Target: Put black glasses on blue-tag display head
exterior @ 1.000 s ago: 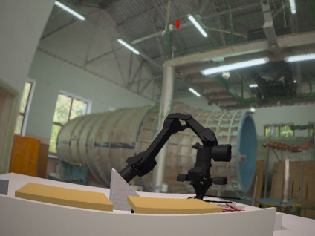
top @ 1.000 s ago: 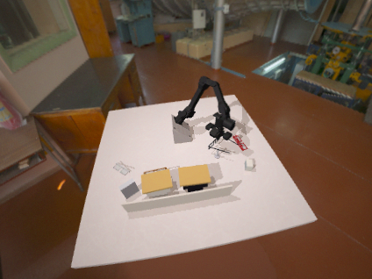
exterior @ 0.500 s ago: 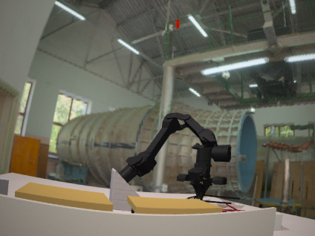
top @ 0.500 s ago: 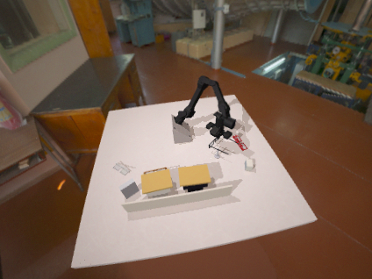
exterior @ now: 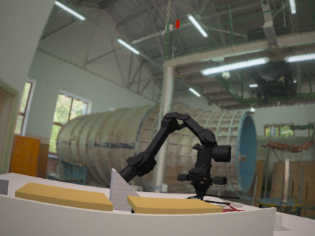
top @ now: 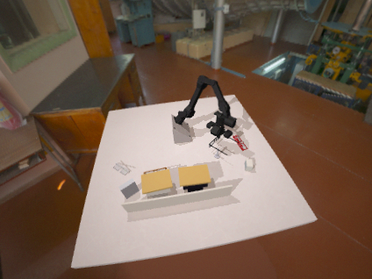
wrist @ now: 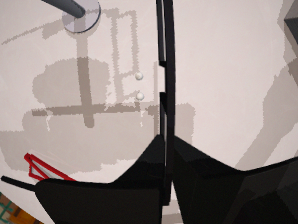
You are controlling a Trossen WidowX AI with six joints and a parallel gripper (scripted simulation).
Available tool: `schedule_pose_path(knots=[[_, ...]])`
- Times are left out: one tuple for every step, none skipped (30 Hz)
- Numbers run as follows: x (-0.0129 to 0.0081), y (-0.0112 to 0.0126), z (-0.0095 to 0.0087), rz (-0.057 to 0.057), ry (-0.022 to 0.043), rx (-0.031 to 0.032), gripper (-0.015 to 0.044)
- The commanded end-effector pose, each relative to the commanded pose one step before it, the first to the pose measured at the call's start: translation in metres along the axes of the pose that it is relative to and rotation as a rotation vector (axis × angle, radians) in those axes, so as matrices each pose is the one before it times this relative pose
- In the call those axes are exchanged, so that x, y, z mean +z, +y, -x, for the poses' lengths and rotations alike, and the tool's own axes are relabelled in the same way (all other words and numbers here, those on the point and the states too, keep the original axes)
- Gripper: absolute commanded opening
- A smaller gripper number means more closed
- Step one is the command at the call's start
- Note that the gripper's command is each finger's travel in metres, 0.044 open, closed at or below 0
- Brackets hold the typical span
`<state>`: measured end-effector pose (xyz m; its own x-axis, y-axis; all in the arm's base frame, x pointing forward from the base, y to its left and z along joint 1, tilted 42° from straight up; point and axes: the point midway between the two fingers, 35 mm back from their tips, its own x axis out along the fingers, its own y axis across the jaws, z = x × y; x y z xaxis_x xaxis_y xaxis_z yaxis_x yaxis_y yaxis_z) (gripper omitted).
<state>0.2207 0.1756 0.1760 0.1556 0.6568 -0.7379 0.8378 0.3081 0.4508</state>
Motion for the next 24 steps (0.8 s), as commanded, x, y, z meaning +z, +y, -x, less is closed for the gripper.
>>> schedule_pose_path(knots=[[-0.00222, -0.00034, 0.00042, -0.0013, -0.00219, 0.00286, 0.0000], [0.00026, -0.00002, 0.00000, 0.0000, -0.00001, -0.00001, 0.0000], [0.00031, -0.00004, 0.00000, 0.0000, -0.00001, 0.00000, 0.0000], [0.00025, -0.00003, 0.00000, 0.0000, -0.00001, 0.00000, 0.0000], [0.00009, -0.00001, 0.00000, 0.0000, 0.00000, 0.00000, 0.0000], [0.00000, 0.00000, 0.00000, 0.0000, 0.00000, 0.00000, 0.0000], [0.00000, 0.00000, 0.00000, 0.0000, 0.00000, 0.00000, 0.0000], [0.00000, 0.00000, 0.00000, 0.0000, 0.00000, 0.00000, 0.0000], [0.00000, 0.00000, 0.00000, 0.0000, 0.00000, 0.00000, 0.0000], [0.00000, 0.00000, 0.00000, 0.0000, 0.00000, 0.00000, 0.0000], [0.00000, 0.00000, 0.00000, 0.0000, 0.00000, 0.00000, 0.0000], [0.00000, 0.00000, 0.00000, 0.0000, 0.00000, 0.00000, 0.0000], [0.00000, 0.00000, 0.00000, 0.0000, 0.00000, 0.00000, 0.0000], [0.00000, 0.00000, 0.00000, 0.0000, 0.00000, 0.00000, 0.0000], [0.00010, 0.00000, 0.00000, 0.0000, -0.00001, -0.00001, 0.0000], [0.00021, 0.00000, -0.00001, 0.0000, -0.00002, -0.00002, 0.0000], [0.00031, 0.00000, -0.00001, 0.0000, -0.00003, -0.00003, 0.0000], [0.00040, 0.00000, -0.00001, 0.0000, -0.00004, -0.00004, 0.0000], [0.00050, 0.00000, -0.00001, 0.0000, -0.00005, -0.00004, 0.0000], [0.00059, 0.00000, -0.00001, 0.0000, -0.00006, -0.00005, 0.0000], [0.00064, 0.00000, -0.00001, 0.0000, -0.00006, -0.00005, 0.0000], [0.00064, 0.00000, -0.00001, 0.0000, -0.00005, -0.00004, 0.0000], [0.00064, 0.00000, -0.00001, 0.0000, -0.00005, -0.00004, 0.0000], [0.00064, 0.00000, -0.00001, 0.0000, -0.00005, -0.00004, 0.0000]])
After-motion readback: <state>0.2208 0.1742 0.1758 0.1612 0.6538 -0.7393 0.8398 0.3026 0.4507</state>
